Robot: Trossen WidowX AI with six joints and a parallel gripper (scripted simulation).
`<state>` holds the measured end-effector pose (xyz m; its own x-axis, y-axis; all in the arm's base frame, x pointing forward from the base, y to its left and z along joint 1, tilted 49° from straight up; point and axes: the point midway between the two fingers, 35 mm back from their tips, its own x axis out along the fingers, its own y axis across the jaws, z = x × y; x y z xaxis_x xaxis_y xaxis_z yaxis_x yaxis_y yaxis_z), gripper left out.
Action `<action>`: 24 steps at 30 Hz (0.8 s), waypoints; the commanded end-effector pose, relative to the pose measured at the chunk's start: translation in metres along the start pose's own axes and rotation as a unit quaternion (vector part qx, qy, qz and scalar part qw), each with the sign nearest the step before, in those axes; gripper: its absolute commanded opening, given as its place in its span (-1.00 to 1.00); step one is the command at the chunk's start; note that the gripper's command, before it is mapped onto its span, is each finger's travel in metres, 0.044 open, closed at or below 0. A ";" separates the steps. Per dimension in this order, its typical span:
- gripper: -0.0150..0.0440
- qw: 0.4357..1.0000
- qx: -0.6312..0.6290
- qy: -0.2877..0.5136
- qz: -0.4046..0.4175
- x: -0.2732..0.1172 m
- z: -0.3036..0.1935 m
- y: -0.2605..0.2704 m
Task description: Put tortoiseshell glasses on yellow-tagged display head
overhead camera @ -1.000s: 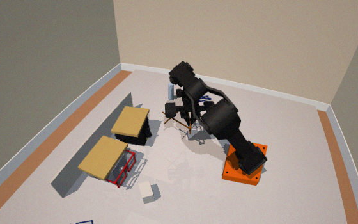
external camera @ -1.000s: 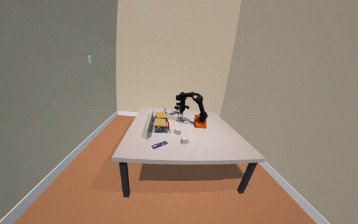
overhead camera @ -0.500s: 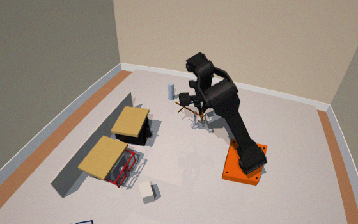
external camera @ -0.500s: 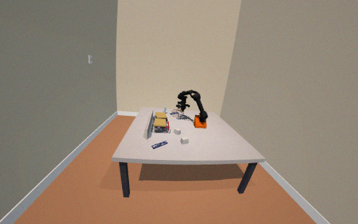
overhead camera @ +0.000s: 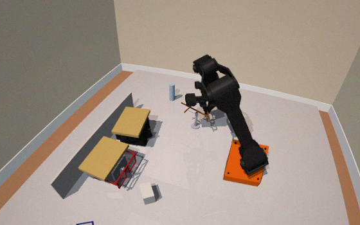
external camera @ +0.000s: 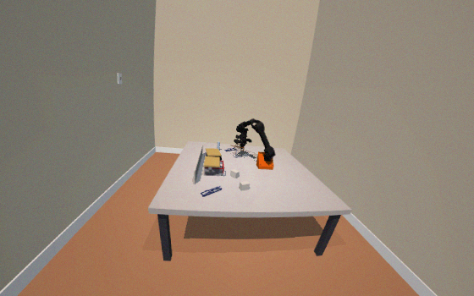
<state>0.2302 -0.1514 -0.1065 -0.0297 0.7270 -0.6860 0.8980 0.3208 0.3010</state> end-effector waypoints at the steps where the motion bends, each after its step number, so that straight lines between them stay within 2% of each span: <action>1: -0.49 1.000 0.004 0.006 0.001 0.021 -0.002 0.000; 6: -0.49 1.000 0.003 0.007 0.001 0.046 -0.004 0.000; 24: -0.49 1.000 0.004 0.007 0.001 0.046 -0.011 -0.008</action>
<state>0.2183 -0.1132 -0.1346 -0.0345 0.7386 -0.6732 0.9034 0.3111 0.2951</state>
